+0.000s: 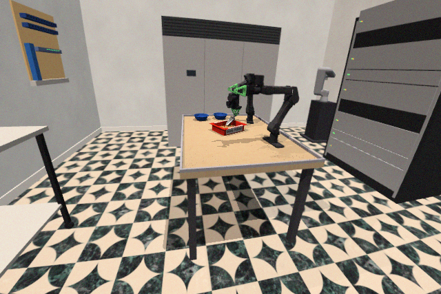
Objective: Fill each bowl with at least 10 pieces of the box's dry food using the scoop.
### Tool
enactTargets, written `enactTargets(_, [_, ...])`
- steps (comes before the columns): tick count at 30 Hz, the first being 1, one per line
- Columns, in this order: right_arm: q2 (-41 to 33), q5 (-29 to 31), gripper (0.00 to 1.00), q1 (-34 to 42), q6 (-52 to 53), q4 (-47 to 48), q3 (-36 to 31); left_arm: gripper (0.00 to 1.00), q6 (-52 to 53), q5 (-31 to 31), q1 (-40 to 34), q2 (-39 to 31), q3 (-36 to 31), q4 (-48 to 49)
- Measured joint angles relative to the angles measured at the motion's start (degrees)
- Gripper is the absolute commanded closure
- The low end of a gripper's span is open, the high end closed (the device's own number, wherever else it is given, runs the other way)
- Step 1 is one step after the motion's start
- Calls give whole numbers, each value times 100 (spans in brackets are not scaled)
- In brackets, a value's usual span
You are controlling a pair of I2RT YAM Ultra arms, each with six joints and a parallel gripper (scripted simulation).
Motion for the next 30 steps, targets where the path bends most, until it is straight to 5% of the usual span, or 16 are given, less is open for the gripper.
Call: enactTargets(30, [326,-7,100,-44,-50,330,-81,0,0,0,-2,0,0,0])
